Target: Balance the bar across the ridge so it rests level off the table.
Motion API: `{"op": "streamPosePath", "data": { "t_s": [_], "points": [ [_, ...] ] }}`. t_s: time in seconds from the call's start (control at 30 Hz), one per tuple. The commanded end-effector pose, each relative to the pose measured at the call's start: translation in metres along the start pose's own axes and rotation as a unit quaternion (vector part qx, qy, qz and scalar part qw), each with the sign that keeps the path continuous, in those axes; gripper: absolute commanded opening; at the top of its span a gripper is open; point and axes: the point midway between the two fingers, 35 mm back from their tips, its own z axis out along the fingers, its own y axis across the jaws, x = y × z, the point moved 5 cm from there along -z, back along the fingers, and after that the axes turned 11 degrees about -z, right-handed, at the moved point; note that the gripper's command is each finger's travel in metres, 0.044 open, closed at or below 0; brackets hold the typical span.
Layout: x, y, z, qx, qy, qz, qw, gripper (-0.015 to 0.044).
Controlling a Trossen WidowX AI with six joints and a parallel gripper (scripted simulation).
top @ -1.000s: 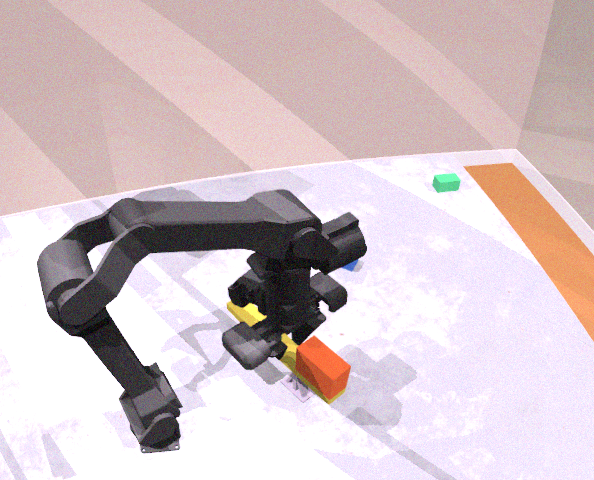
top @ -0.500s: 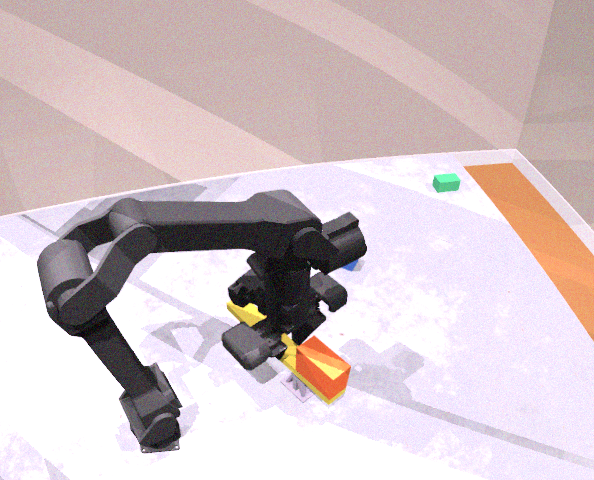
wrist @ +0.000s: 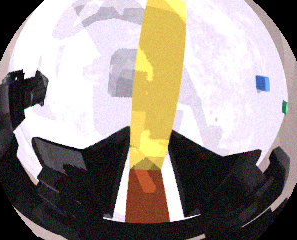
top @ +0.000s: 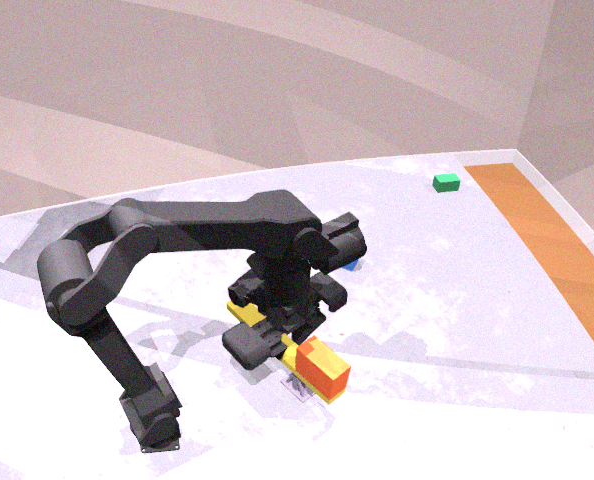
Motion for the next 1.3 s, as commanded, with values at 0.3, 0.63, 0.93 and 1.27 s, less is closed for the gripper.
{"op": "streamPosePath", "data": {
  "t_s": [0.3, 0.63, 0.93, 1.27],
  "points": [
    [0.0, 0.0, 0.0, 0.0, 0.0, 0.0, 1.0, 0.0167],
    [0.0, 0.0, 0.0, 0.0, 0.0, 0.0, 1.0, 0.0168],
    [0.0, 0.0, 0.0, 0.0, 0.0, 0.0, 1.0, 0.017],
    [0.0, 0.0, 0.0, 0.0, 0.0, 0.0, 1.0, 0.0172]
  ]
}}
